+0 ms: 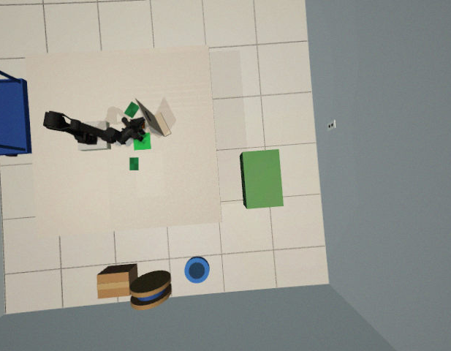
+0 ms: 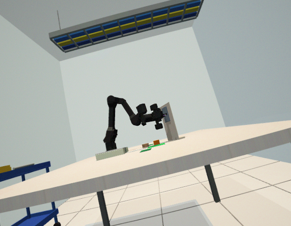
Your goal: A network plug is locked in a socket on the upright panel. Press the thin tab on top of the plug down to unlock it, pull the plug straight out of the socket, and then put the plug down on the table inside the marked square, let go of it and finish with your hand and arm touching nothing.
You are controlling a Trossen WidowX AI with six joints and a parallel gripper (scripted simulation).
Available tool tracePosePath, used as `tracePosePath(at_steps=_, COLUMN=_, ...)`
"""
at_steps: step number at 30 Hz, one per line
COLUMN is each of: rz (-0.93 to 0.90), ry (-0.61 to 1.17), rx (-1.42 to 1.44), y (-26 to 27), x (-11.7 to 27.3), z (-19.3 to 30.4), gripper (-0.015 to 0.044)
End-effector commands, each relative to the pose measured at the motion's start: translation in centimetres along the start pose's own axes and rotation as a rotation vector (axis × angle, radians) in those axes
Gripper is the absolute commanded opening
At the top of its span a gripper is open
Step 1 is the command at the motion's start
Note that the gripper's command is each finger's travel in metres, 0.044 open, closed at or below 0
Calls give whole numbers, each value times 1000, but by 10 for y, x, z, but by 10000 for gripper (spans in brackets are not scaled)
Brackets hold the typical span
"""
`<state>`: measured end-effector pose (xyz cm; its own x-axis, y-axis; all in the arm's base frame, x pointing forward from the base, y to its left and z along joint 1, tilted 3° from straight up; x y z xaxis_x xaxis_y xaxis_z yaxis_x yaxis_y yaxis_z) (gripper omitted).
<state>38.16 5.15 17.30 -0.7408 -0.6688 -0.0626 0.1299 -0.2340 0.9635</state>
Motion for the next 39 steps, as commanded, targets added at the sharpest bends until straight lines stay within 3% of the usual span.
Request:
tracePosePath(at_steps=1, rz=0, ry=-4, rx=4, y=0, x=0, z=-1, gripper=10)
tracePosePath(at_steps=39, rz=2, ry=-5, rx=4, y=-2, x=21, z=5, gripper=0)
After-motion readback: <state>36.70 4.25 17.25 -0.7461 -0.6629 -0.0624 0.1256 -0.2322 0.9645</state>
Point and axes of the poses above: the point midway between the two fingers, 35 mm back from their tips, its own x axis back along the fingers, its own y axis across the jaws, z = x × y, the point moved 3 cm from there along x, back along the fingers, and after that the axes turned 14 degrees about -x, right-handed, at the moved point
